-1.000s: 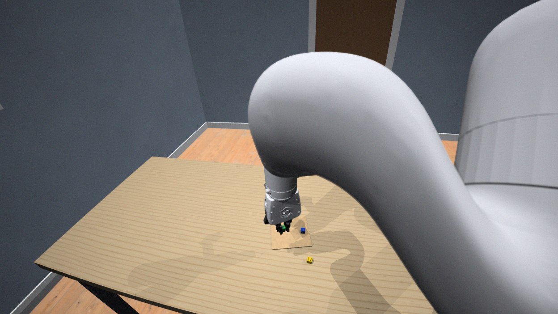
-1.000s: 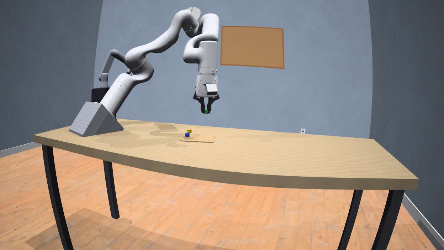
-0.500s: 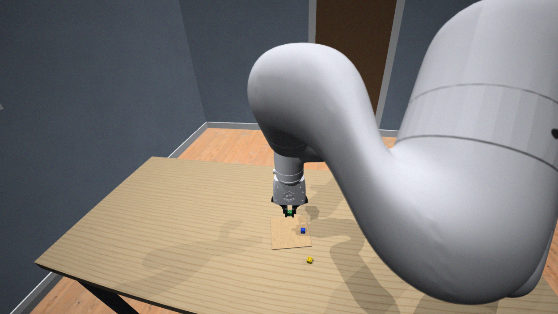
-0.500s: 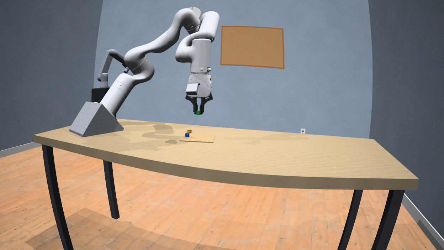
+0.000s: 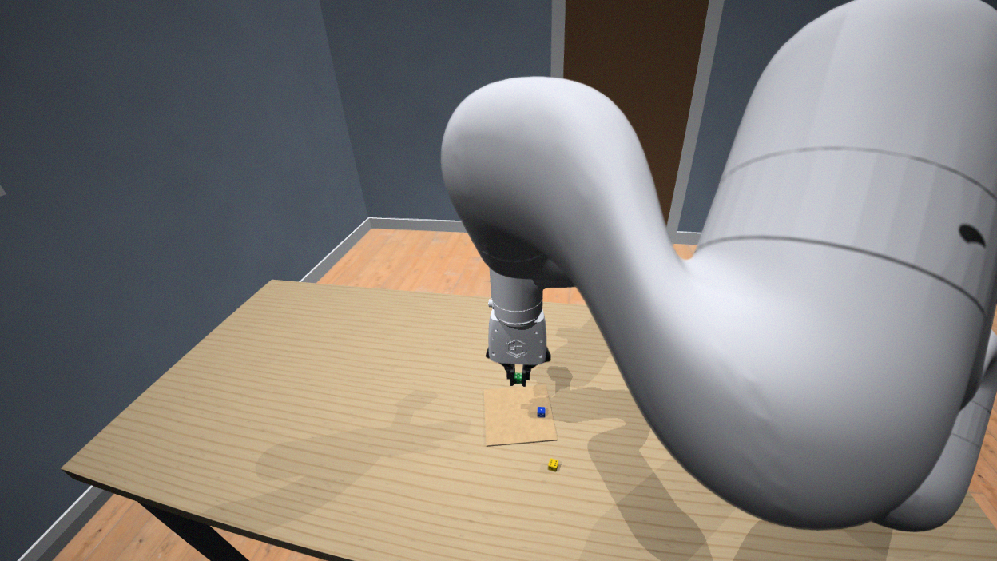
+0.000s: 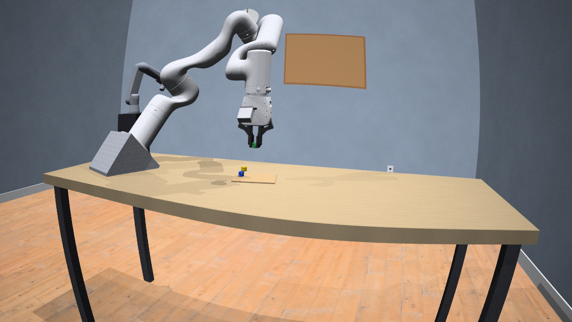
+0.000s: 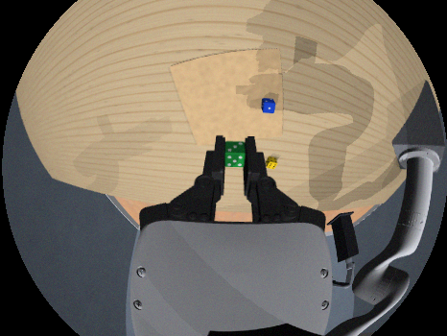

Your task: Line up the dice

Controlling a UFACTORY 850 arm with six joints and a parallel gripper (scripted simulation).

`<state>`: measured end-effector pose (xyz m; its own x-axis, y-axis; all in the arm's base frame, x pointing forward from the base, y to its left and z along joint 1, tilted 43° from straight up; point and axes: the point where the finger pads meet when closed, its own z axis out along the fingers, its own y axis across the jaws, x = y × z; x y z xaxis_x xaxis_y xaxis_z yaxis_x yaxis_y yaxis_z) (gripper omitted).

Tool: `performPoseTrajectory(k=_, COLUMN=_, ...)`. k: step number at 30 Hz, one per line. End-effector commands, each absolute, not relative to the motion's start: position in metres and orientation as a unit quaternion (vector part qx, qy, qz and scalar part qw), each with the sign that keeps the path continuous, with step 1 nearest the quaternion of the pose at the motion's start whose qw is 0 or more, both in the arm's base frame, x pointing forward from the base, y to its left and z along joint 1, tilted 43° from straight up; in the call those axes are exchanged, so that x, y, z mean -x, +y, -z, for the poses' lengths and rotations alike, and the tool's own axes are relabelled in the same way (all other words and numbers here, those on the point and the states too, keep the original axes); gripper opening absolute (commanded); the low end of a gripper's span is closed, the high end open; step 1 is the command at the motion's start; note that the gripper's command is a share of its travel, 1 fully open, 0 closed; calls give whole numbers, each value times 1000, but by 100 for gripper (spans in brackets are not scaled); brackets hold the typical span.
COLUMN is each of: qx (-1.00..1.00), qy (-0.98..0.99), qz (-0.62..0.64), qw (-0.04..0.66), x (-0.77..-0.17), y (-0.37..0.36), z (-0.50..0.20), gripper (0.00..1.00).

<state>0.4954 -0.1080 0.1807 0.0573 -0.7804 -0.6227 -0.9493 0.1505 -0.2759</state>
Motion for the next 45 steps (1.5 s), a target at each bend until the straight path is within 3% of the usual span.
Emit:
performPoseTrajectory(k=1, qx=640, qy=676, qz=-122, qw=345, x=-497, y=-107, z=-179, gripper=11)
performPoseTrajectory(k=26, qx=640, qy=676, qz=-122, qw=345, x=-525, y=-54, z=-116, gripper=11)
performPoseTrajectory(k=45, qx=640, qy=676, qz=-122, qw=345, x=-527, y=-51, z=-112, gripper=11)
